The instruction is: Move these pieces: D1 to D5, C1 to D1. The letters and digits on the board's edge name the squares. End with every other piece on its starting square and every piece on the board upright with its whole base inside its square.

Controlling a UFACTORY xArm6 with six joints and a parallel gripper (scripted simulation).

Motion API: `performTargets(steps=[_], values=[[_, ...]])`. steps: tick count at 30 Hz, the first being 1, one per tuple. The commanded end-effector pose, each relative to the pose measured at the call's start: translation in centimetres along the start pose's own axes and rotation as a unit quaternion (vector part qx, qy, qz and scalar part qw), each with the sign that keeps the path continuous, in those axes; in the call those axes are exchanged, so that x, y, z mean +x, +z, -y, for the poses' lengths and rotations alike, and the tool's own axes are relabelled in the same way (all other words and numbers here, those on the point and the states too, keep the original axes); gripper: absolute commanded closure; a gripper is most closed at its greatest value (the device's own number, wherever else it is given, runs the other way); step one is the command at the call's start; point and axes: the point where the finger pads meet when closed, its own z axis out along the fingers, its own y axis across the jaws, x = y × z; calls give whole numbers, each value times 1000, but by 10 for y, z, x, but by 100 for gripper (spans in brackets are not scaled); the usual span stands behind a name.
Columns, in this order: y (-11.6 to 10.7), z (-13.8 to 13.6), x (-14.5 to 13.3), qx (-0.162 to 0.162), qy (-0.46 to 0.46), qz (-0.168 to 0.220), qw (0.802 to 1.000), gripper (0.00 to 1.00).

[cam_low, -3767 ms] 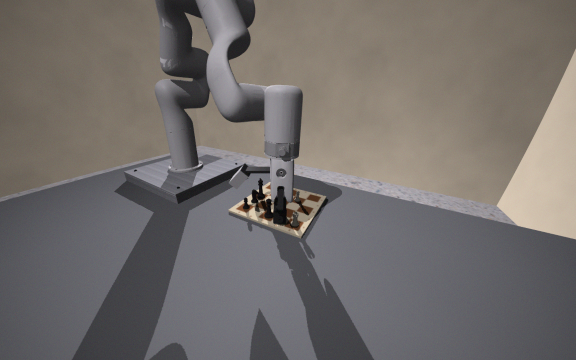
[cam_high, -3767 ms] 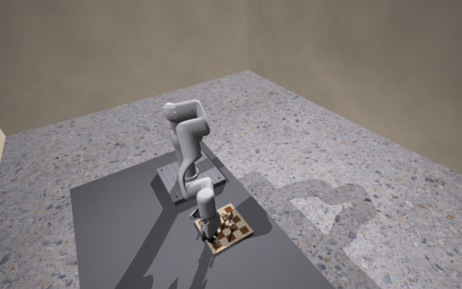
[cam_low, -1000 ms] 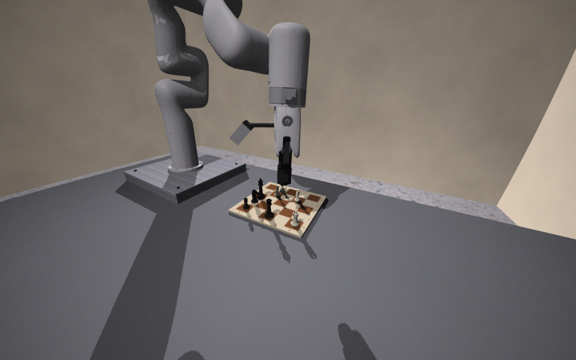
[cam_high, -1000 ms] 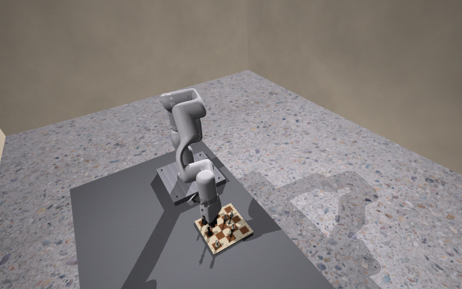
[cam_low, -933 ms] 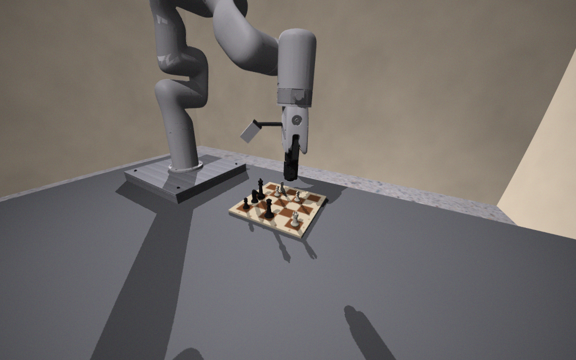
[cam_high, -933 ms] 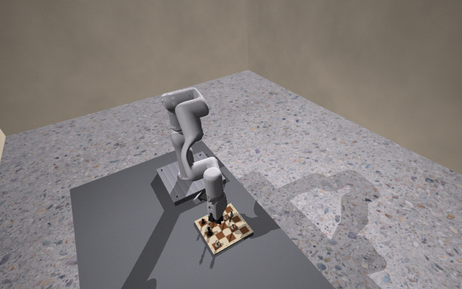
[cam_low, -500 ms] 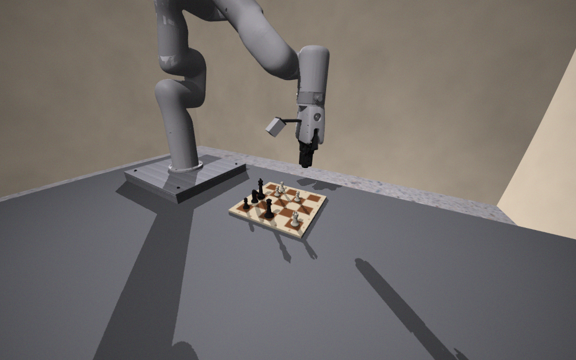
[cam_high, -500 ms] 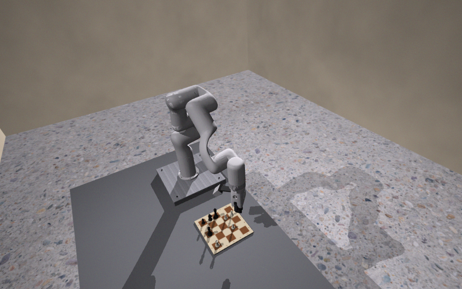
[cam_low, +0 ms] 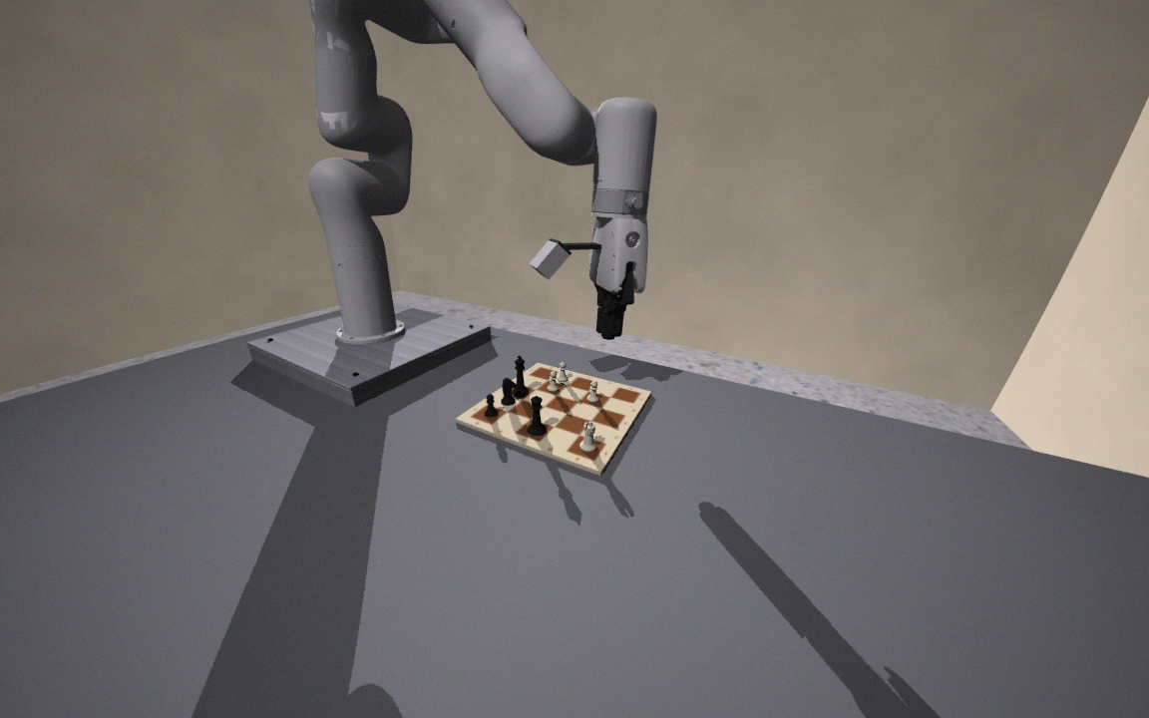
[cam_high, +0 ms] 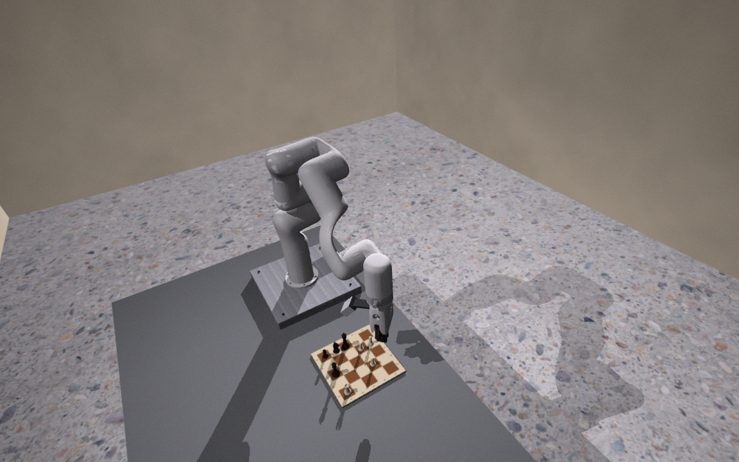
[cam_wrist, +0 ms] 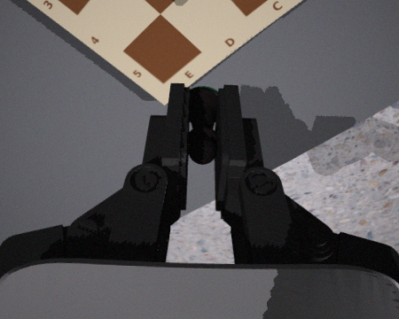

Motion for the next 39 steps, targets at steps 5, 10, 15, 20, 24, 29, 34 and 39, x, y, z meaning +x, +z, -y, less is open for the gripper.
performTargets(steps=[5, 10, 15, 20, 24, 29, 34, 39], values=[[23, 1, -1, 1, 0, 1, 1000, 100], [38, 1, -1, 1, 0, 1, 1000, 100], [62, 1, -1, 1, 0, 1, 1000, 100], [79, 1, -1, 1, 0, 1, 1000, 100], [86, 1, -1, 1, 0, 1, 1000, 100], [87, 1, -1, 1, 0, 1, 1000, 100], [87, 1, -1, 1, 0, 1, 1000, 100], [87, 1, -1, 1, 0, 1, 1000, 100]])
